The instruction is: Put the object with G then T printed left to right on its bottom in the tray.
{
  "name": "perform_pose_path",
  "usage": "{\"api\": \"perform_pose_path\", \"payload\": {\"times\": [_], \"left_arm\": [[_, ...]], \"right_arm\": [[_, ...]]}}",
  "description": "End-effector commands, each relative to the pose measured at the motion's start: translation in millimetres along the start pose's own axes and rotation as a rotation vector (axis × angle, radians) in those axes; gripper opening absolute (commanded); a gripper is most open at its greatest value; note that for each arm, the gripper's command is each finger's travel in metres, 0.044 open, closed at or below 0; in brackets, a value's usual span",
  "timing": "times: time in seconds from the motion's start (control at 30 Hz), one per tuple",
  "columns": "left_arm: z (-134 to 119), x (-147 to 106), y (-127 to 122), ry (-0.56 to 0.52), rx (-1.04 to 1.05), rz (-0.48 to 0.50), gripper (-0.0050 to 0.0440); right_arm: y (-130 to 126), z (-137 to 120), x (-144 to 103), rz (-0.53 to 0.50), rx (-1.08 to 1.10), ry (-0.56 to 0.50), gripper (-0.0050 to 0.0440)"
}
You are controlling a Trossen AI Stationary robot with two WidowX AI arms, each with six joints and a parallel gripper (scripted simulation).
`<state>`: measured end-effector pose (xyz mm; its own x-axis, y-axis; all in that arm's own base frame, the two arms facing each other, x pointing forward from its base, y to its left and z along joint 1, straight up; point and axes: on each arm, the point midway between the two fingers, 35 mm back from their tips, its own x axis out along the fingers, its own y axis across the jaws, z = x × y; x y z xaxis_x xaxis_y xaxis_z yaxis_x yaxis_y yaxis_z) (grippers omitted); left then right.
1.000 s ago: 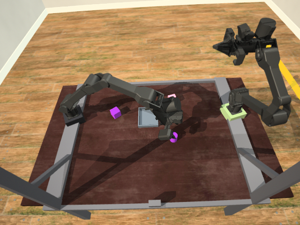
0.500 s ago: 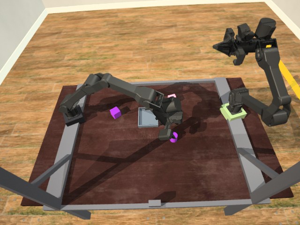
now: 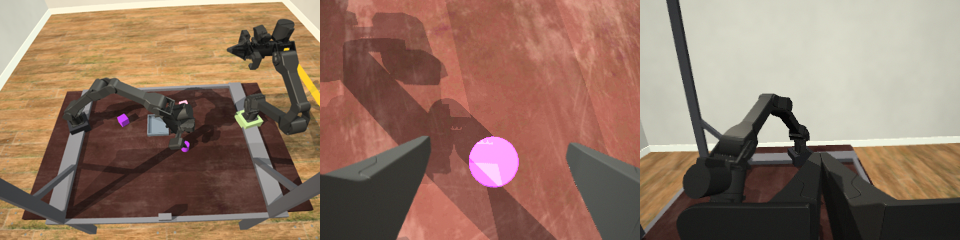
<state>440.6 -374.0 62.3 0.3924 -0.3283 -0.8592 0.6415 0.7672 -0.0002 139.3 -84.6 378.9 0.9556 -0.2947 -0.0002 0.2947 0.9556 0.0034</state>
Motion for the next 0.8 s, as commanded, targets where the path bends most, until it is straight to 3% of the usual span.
{"api": "perform_pose_path", "payload": {"times": [0.0, 0.37, 0.43, 0.53, 0.77], "left_arm": [[7, -17, 6, -0.034, -0.011, -0.003, 0.0328], [7, -127, 66, -0.252, -0.098, 0.012, 0.0064], [7, -127, 66, -0.252, -0.098, 0.012, 0.0064], [-1, -166, 81, -0.334, -0.12, 0.023, 0.0], [-35, -228, 104, -0.483, -0.156, 0.054, 0.0]], "right_arm": [[0, 4, 0, -0.001, -0.008, -0.001, -0.005], [0, 4, 0, -0.001, -0.008, -0.001, -0.005], [0, 4, 0, -0.001, -0.008, -0.001, -0.005], [0, 4, 0, -0.001, -0.008, -0.001, -0.005], [0, 4, 0, -0.001, -0.008, -0.001, -0.005]]}}
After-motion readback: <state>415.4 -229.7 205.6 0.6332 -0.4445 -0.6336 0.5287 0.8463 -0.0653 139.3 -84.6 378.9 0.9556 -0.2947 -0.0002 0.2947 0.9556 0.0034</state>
